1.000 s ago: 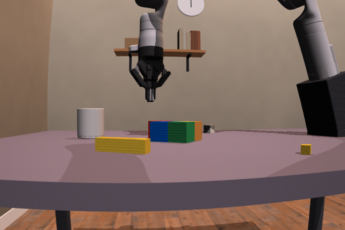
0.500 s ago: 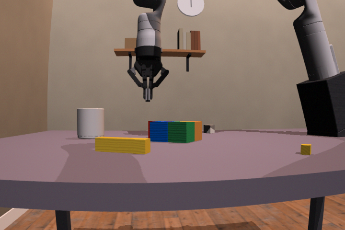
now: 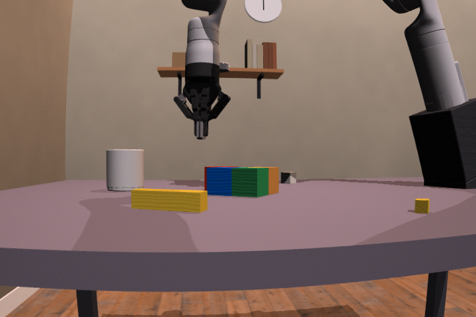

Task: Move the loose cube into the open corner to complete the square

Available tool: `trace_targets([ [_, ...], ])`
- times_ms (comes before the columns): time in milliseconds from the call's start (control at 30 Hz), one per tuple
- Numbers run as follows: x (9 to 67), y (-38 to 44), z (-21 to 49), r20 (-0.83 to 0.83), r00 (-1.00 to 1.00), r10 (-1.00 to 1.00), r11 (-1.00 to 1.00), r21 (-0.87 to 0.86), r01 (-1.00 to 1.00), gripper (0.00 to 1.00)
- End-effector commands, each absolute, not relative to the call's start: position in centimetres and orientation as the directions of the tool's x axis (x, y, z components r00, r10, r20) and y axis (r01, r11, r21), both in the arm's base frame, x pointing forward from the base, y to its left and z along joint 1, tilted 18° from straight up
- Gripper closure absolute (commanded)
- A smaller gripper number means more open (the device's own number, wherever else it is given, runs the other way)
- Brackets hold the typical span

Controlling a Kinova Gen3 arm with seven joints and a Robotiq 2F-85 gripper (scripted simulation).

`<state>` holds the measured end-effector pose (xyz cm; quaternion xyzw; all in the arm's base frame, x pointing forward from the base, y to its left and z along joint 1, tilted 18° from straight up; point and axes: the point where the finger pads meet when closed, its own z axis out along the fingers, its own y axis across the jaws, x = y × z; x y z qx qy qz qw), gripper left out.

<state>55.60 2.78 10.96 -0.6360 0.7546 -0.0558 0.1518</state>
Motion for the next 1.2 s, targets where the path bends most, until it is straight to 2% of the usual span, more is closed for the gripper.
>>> trace_targets([
  [0,55.51,2.61,11.02,-0.164,-0.182,-0.969,0.221,-0.262,-0.939,0.9],
  [467,55.77,2.63,11.19,-0.203,-0.322,-0.925,0.365,-0.236,-0.9,0.9],
  [1167,55.82,2.63,11.22,-0.213,-0.358,-0.909,0.402,-0.228,-0.887,0.9],
])
